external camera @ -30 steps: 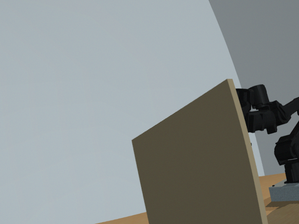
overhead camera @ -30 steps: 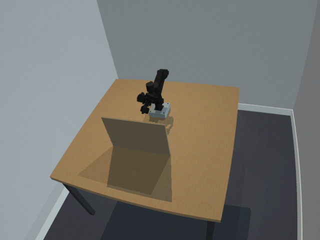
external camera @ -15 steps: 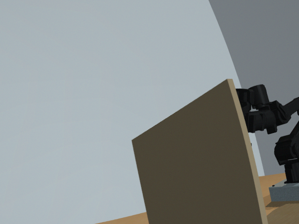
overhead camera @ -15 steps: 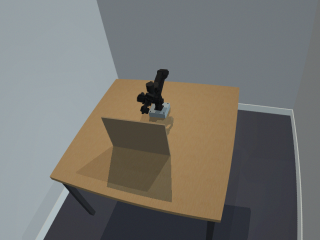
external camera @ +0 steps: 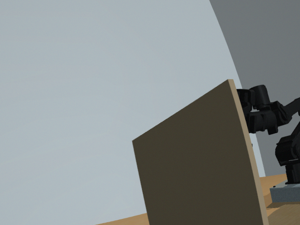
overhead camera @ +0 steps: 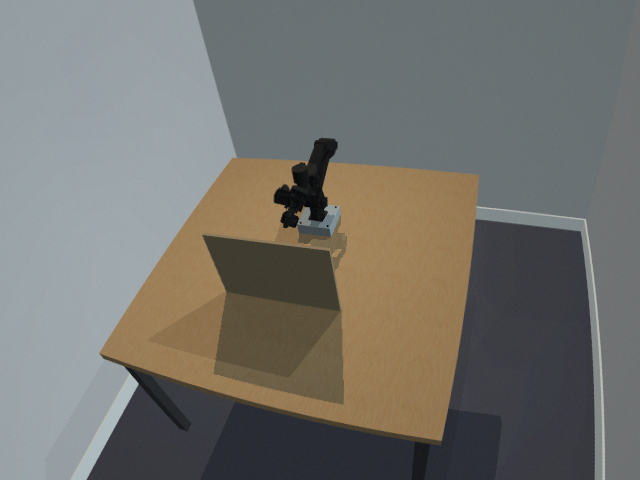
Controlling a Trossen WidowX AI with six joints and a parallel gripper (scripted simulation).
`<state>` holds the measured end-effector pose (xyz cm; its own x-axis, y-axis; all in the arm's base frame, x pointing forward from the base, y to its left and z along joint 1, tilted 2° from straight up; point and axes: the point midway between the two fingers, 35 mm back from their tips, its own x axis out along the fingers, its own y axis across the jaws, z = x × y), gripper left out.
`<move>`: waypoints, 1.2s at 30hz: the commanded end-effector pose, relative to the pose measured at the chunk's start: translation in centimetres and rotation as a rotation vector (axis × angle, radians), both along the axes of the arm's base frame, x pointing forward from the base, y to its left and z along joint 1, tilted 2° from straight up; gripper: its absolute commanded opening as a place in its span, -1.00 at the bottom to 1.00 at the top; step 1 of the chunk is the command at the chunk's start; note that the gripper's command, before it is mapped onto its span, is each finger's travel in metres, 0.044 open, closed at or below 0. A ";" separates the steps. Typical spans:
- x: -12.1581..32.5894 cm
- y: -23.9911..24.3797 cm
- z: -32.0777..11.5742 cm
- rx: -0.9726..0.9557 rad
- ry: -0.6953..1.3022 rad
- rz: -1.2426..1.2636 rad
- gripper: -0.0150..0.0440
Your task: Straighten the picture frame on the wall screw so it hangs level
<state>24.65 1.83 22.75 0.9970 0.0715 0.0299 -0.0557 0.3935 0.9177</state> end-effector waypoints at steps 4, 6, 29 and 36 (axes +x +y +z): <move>0.0 -0.1 0.0 -0.005 -0.001 -0.005 0.39; 0.0 -0.1 0.0 -0.005 -0.001 -0.005 0.39; -0.4 -0.9 -5.4 0.143 0.025 -0.001 0.39; -0.4 -0.9 -5.4 0.143 0.025 -0.001 0.39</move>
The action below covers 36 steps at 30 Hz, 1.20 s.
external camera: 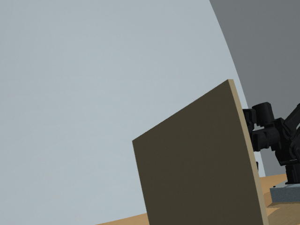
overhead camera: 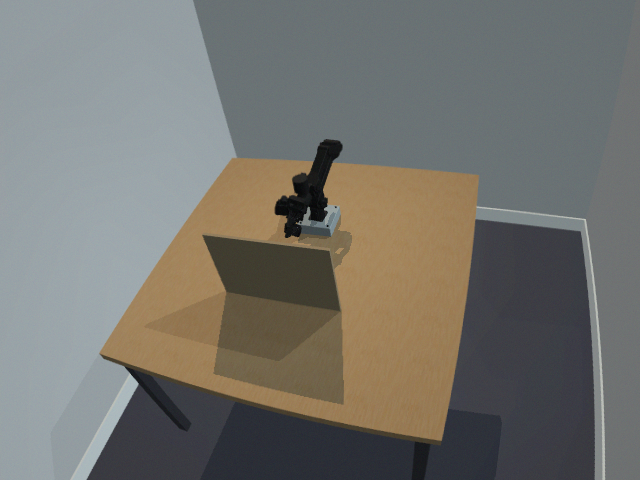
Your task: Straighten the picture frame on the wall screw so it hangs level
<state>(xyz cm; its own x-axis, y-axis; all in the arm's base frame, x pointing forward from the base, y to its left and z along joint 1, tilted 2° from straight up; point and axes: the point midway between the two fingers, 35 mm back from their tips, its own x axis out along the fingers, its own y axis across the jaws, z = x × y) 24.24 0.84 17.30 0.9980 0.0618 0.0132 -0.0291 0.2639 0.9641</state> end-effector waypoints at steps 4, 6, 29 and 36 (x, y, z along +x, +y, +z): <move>0.0 0.1 0.0 0.006 -0.001 0.005 0.39; 0.3 0.1 0.2 0.006 -0.002 0.005 0.39; 8.0 0.6 0.1 0.021 -0.021 0.005 0.39; 8.1 0.6 0.1 0.021 -0.021 0.005 0.39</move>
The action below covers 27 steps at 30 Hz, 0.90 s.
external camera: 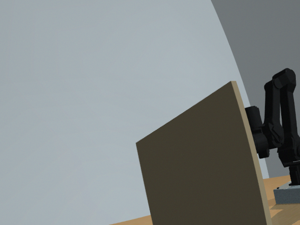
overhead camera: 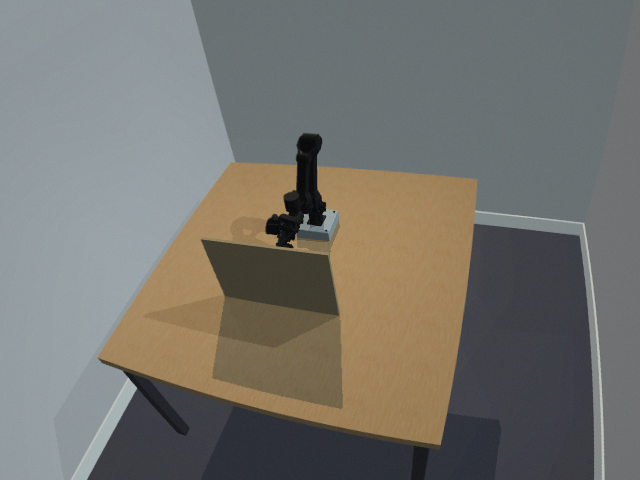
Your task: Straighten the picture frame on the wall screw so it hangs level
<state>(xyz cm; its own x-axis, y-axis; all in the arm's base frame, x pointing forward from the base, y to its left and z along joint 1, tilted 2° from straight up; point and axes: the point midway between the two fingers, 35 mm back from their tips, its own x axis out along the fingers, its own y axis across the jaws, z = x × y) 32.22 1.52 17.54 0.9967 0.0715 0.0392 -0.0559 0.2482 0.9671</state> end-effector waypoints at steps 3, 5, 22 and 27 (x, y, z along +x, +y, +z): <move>0.3 -0.1 -0.1 0.006 0.003 -0.005 0.39; 0.6 0.0 0.0 0.006 0.003 -0.005 0.39; 3.3 0.1 0.1 0.006 0.001 -0.005 0.39; 4.0 0.2 0.1 0.006 0.000 -0.005 0.39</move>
